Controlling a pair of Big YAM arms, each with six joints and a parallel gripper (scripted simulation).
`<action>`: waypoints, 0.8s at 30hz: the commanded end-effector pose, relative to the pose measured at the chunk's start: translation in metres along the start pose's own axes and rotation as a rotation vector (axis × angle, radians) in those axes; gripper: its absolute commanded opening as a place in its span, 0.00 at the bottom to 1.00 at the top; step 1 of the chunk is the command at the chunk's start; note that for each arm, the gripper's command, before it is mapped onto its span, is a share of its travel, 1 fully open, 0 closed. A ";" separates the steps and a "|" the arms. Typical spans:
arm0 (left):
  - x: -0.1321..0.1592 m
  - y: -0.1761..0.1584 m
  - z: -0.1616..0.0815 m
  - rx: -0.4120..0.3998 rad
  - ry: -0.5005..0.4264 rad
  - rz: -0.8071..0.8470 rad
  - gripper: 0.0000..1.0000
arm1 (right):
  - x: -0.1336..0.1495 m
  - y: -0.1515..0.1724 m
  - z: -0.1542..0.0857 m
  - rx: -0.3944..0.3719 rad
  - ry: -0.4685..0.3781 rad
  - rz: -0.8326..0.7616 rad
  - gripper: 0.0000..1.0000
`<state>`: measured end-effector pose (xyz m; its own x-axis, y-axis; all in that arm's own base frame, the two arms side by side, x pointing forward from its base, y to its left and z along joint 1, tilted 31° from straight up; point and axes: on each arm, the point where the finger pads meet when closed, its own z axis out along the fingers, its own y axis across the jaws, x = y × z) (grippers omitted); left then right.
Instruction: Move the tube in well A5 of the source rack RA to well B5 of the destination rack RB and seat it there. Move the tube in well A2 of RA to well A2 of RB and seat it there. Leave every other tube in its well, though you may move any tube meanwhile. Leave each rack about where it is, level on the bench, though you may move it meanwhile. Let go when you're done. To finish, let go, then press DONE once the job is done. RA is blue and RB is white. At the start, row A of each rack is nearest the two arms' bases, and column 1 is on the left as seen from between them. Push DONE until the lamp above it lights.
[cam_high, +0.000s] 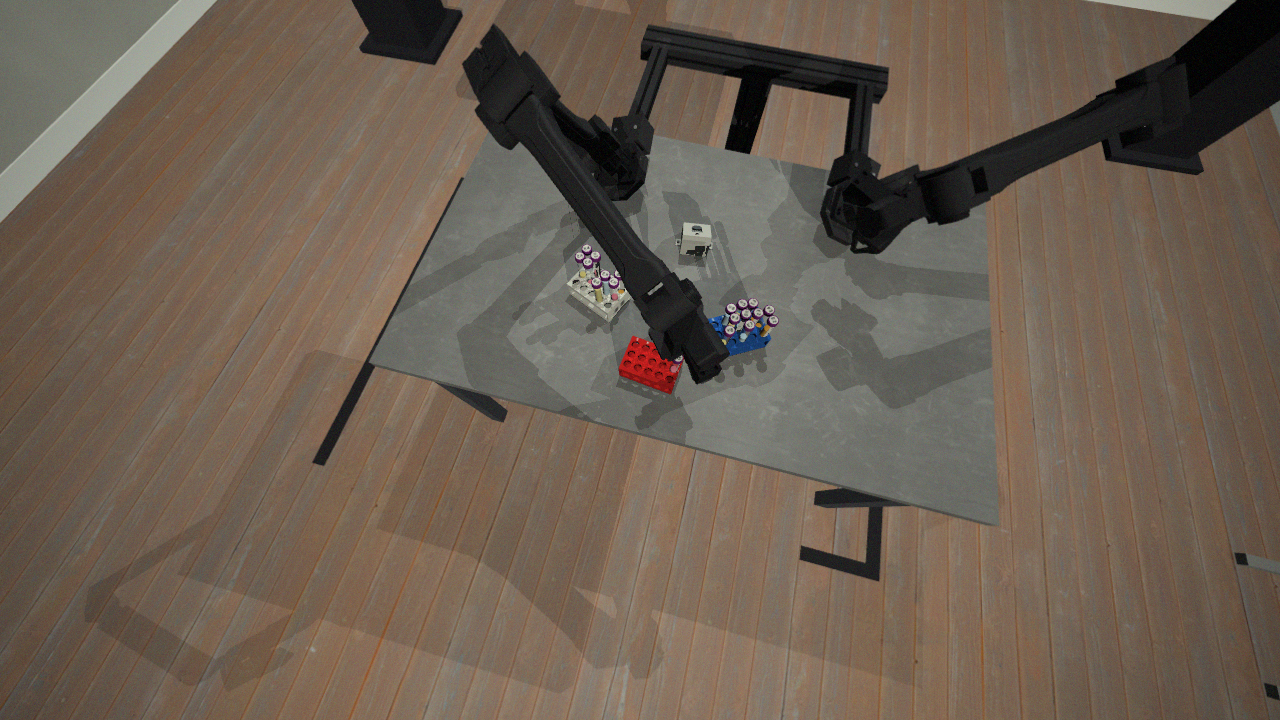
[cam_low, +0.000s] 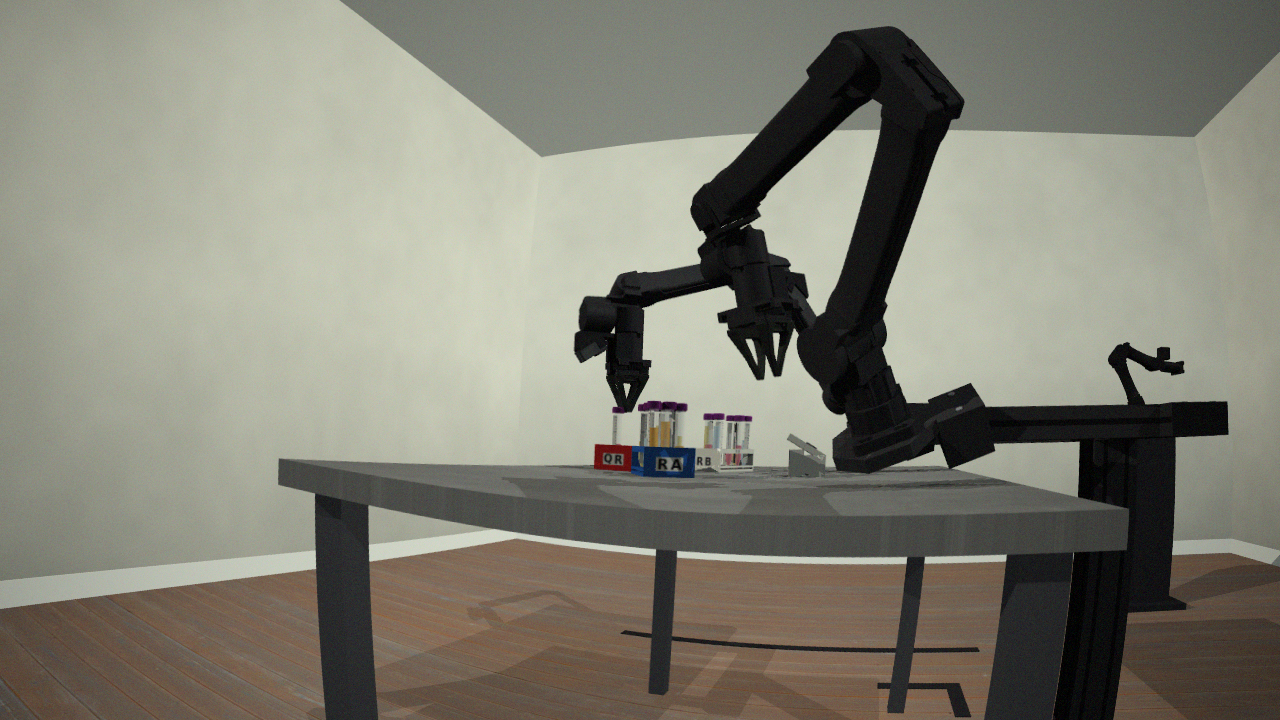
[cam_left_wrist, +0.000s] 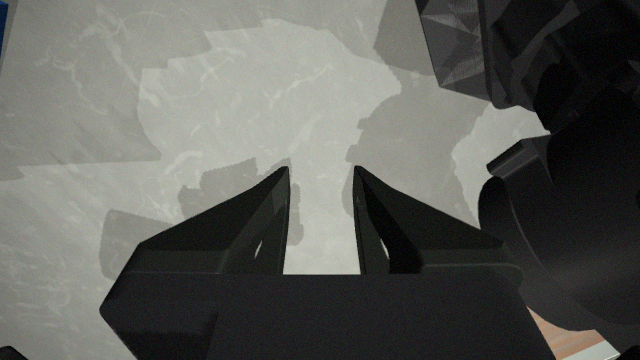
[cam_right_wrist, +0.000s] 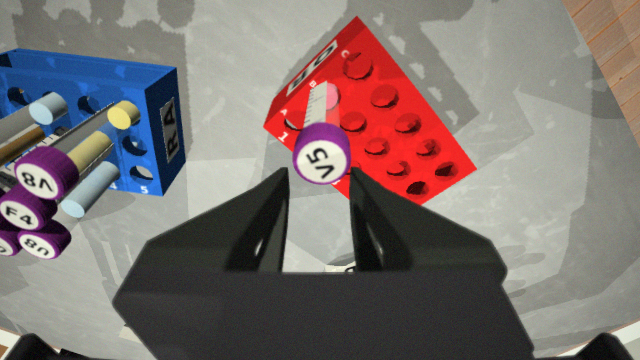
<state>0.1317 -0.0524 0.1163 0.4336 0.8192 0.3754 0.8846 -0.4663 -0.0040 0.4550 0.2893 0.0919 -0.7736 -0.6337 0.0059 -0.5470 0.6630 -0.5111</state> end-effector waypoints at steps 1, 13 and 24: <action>0.001 0.008 -0.010 -0.024 -0.009 -0.009 0.30 | -0.021 -0.004 -0.036 -0.002 -0.058 0.024 0.30; 0.001 0.008 -0.010 -0.024 -0.009 -0.009 0.30 | -0.022 0.001 -0.054 -0.003 -0.043 0.015 0.30; 0.001 0.008 -0.010 -0.024 -0.009 -0.009 0.30 | -0.021 -0.005 -0.074 -0.004 -0.034 0.024 0.30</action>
<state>0.1317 -0.0524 0.1163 0.4336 0.8192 0.3754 0.8846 -0.4663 -0.0040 0.4426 0.3145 0.1437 -0.7691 -0.6391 -0.0013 -0.5485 0.6611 -0.5119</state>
